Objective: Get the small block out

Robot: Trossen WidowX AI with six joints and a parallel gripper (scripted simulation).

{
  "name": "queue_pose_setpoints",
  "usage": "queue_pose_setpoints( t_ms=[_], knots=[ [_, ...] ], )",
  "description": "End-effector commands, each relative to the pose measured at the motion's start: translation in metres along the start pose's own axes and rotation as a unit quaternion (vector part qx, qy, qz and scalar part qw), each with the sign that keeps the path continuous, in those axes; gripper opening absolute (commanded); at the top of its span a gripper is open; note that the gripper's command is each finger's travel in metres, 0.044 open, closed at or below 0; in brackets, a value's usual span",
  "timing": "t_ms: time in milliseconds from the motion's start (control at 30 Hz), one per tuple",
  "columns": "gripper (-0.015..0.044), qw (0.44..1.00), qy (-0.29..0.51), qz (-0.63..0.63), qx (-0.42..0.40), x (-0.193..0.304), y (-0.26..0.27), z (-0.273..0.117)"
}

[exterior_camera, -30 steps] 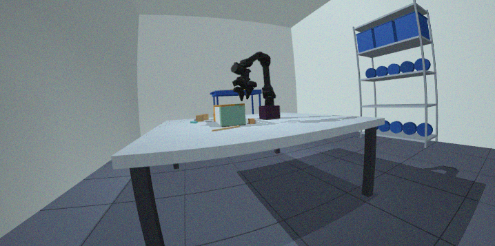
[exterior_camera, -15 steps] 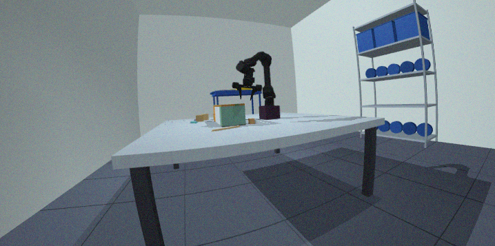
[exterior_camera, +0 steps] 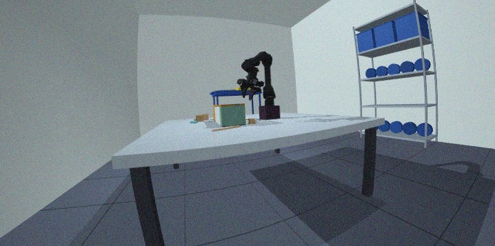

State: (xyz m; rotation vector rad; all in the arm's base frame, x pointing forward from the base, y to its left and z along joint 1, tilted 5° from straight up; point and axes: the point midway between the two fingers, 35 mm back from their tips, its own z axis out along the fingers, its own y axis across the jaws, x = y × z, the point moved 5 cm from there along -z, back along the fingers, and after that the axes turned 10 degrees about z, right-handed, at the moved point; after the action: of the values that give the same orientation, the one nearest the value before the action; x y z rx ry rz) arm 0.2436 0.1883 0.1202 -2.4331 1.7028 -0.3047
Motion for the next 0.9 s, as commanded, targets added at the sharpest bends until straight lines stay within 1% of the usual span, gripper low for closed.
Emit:
queue_pose_setpoints(
  t_ms=[0, 33, 100, 667, 733, 867],
  knots=[
    [0.0285, 0.893, 0.055, -0.447, 0.018, -0.011, 0.013, -0.008],
    [0.0285, 0.880, 0.057, -0.471, 0.018, -0.011, 0.013, -0.008],
    [0.0285, 0.873, 0.058, -0.484, 0.017, -0.012, 0.013, -0.009],
    [0.0285, 0.873, 0.058, -0.484, 0.017, -0.012, 0.013, -0.009],
    [0.0285, 0.873, 0.058, -0.484, 0.017, -0.014, 0.015, 0.004],
    [0.0285, 0.873, 0.059, -0.484, 0.017, -0.019, 0.036, 0.071]
  ],
)
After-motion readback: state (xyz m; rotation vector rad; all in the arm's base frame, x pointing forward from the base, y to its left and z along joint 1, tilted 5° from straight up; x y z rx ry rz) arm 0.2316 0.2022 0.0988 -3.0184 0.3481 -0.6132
